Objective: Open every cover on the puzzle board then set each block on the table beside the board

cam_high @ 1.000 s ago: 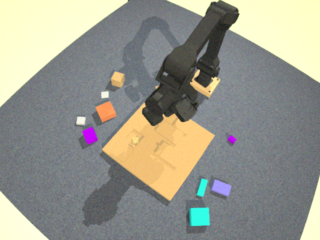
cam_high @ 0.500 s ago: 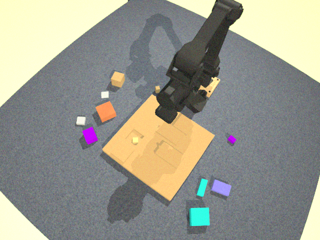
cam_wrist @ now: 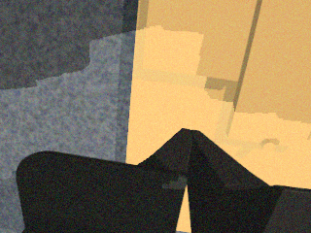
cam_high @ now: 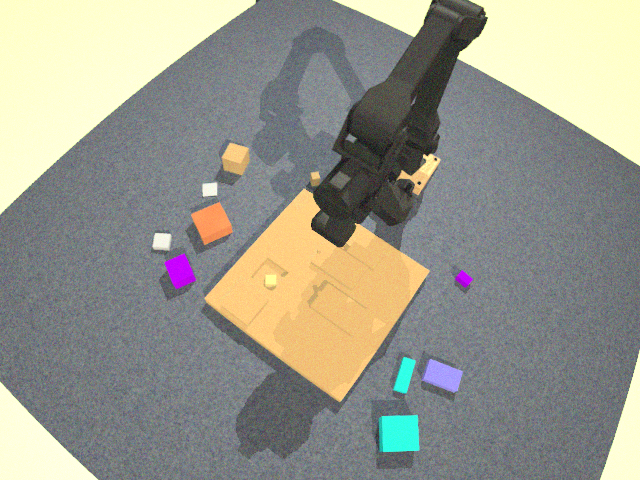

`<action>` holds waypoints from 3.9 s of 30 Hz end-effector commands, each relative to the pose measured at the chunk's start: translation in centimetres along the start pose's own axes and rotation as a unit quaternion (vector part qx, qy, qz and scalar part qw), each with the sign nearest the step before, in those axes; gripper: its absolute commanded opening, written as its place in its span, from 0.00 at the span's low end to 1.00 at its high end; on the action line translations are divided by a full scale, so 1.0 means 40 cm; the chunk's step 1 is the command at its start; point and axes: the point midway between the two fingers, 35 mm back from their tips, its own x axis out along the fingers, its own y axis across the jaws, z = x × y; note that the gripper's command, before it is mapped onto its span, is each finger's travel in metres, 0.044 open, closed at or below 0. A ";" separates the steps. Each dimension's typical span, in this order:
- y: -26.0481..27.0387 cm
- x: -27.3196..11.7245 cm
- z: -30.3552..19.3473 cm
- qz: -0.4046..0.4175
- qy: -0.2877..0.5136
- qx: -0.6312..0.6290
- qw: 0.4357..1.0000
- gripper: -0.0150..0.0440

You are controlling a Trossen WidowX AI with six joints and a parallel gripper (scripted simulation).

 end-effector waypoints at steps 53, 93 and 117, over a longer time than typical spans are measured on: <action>-0.003 0.102 0.003 0.000 -0.002 -0.002 1.000 0.25; -0.004 0.150 0.043 0.000 -0.002 -0.002 1.000 0.25; -0.008 0.149 0.101 0.000 -0.003 -0.002 1.000 0.25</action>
